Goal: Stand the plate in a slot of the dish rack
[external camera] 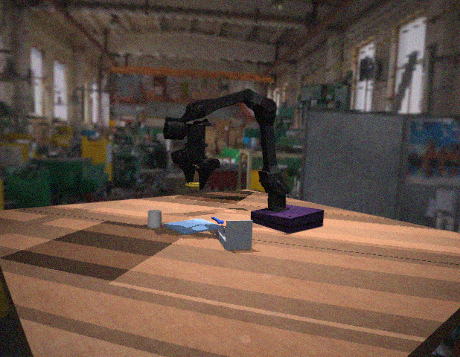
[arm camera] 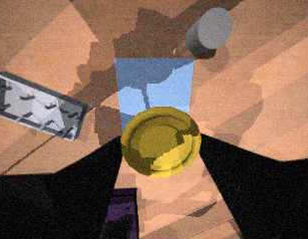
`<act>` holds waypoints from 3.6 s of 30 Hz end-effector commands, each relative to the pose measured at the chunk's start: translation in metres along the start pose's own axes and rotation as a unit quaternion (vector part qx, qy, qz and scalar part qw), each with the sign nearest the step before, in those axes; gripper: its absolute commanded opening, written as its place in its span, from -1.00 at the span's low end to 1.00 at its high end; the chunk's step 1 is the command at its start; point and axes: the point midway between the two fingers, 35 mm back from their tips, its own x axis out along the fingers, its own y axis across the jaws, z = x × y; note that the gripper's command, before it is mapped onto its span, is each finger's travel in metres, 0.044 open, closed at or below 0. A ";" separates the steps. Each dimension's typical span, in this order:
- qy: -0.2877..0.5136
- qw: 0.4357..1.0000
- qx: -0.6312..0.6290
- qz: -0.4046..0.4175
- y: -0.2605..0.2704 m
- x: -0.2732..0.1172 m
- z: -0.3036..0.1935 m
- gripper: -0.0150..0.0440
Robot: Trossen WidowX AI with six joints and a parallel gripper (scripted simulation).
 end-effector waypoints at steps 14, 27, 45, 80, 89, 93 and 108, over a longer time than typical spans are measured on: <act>-0.005 1.000 0.015 -0.001 0.006 -0.049 -0.002 -0.49; -0.002 0.975 0.223 0.004 0.095 -0.048 -0.048 -0.49; 0.005 0.987 0.114 0.111 0.112 -0.010 -0.034 -0.49; -0.229 0.872 -0.224 0.369 0.135 0.061 -0.014 -0.49; -0.335 0.807 -0.295 0.386 0.135 0.067 -0.018 -0.49; -0.384 0.775 -0.322 0.385 0.134 0.068 -0.021 -0.49; -0.551 0.652 -0.395 0.340 0.130 0.064 -0.036 -0.49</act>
